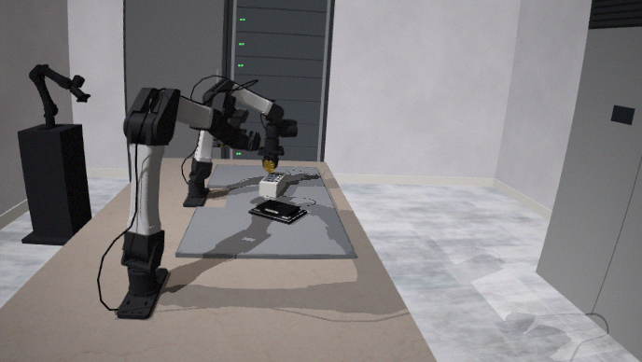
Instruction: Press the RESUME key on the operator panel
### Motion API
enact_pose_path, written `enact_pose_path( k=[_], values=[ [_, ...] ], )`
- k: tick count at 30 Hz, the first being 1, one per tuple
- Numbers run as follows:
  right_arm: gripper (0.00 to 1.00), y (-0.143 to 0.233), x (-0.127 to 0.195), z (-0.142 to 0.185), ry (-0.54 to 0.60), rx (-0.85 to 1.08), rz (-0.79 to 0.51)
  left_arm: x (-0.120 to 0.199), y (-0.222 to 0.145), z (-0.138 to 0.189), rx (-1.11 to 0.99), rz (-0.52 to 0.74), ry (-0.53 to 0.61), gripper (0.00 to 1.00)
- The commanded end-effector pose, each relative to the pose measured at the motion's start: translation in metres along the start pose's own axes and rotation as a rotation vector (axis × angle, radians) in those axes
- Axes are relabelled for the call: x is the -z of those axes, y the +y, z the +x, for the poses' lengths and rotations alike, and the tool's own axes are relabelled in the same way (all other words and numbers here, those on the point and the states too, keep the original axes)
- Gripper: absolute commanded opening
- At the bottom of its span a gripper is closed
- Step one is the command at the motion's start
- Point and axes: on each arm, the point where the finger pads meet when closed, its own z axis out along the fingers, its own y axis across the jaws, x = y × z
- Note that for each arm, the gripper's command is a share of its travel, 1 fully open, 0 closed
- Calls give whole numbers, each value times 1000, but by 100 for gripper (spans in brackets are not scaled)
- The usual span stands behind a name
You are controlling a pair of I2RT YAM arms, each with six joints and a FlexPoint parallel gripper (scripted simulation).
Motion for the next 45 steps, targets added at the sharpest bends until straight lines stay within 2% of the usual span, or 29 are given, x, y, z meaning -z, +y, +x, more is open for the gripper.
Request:
enact_pose_path(
  k=[1, 23, 24, 29, 40, 45],
  values=[
    [100, 2, -11, 6, -7, -7, 7, 6, -12, -7, -2, 43, -27, 0],
    [100, 1, -15, 7, -15, -7, 9, -25, -6, -3, -3, 16, -5, 0],
    [100, -1, -8, -1, -33, -4, 6, -17, -6, -4, -4, 25, -13, 0],
    [100, -1, -8, -1, -33, -4, 6, 23, -8, -3, -7, 59, -29, 0],
    [100, 0, -13, -8, -56, -8, 12, 44, 2, 5, -2, 12, 8, 0],
    [100, 0, -10, -32, -130, -7, 13, 67, 0, 3, 1, 27, -4, 0]
  ],
)
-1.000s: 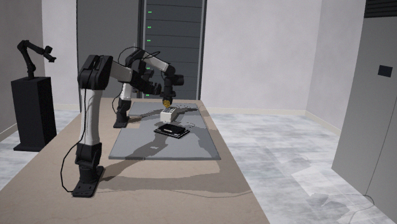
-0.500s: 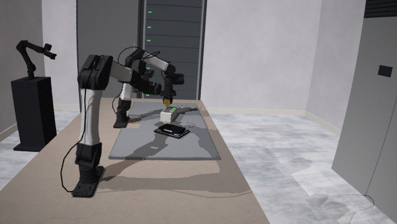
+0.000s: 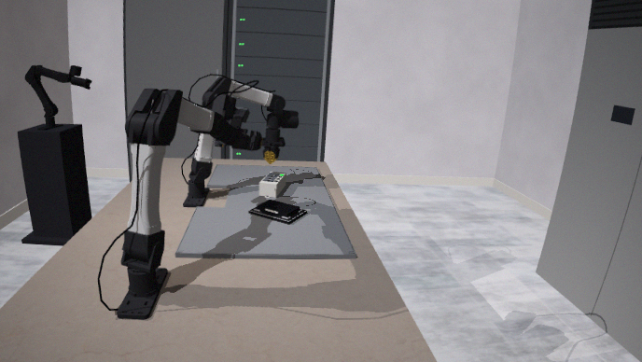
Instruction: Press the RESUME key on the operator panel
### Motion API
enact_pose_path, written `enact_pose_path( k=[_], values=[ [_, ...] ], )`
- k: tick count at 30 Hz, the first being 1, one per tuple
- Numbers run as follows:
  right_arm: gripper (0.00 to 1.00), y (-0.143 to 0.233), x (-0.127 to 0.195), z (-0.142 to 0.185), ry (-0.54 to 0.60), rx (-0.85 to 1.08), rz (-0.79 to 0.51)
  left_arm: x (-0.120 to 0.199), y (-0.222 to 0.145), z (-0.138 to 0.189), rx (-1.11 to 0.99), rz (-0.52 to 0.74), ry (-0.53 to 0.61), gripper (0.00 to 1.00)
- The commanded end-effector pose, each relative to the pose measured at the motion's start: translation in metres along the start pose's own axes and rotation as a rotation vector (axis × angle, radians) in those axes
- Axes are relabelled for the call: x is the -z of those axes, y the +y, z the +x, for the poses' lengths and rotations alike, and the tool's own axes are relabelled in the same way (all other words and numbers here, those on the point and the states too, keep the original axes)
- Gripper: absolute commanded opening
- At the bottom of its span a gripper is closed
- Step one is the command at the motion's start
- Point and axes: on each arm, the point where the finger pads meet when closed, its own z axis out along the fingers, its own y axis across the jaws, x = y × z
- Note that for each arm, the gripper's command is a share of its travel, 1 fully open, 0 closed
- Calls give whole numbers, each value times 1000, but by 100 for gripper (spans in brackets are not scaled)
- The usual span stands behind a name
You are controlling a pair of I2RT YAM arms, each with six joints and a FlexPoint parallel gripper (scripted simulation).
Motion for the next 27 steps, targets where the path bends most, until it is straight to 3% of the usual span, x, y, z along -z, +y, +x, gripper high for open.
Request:
enact_pose_path(
  k=[1, 6, 27],
  values=[
    [100, 0, -2, -28, -82, -6, 8, 32, 0, 3, 1, 36, -18, 0],
    [100, 0, 0, -41, -113, -6, 8, 42, -7, -3, 1, 68, -44, 0],
    [100, 0, 0, -38, -101, -6, 8, 43, -7, -3, 1, 69, -45, 0]
  ],
)
